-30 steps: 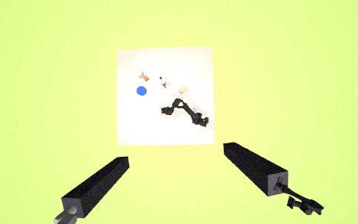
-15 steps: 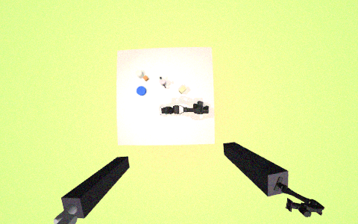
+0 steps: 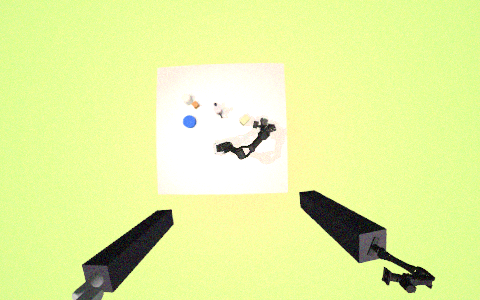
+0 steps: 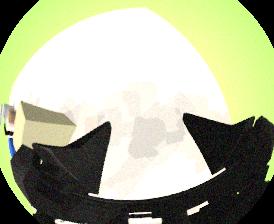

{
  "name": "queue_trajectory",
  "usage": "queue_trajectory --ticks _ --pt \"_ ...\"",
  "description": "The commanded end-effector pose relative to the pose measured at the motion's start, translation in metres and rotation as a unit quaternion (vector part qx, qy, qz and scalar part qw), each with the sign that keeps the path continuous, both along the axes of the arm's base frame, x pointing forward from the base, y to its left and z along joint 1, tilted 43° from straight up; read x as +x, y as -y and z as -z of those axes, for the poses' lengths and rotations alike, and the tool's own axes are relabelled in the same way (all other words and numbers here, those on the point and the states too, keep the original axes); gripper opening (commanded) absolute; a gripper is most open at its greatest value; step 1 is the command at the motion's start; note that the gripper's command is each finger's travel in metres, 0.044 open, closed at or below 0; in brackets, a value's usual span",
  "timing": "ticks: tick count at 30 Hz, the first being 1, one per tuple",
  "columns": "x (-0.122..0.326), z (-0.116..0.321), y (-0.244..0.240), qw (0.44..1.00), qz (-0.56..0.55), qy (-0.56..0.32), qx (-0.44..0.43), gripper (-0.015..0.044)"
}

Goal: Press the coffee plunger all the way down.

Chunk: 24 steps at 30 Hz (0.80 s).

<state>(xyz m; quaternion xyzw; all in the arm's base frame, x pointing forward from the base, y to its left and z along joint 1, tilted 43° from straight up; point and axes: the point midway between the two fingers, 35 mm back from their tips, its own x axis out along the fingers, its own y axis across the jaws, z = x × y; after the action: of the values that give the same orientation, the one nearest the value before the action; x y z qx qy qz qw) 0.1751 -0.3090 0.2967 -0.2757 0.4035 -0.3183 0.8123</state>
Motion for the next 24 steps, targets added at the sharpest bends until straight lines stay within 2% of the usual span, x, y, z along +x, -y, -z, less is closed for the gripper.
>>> queue_trajectory --ticks 1,12,24 --pt "0.049 0.013 -0.03 0.999 -0.019 0.014 0.035 0.044" --pt "0.144 0.048 -0.136 0.995 -0.058 0.013 0.086 0.044" --pt "0.185 0.074 -0.279 0.99 -0.107 0.028 0.082 0.044"
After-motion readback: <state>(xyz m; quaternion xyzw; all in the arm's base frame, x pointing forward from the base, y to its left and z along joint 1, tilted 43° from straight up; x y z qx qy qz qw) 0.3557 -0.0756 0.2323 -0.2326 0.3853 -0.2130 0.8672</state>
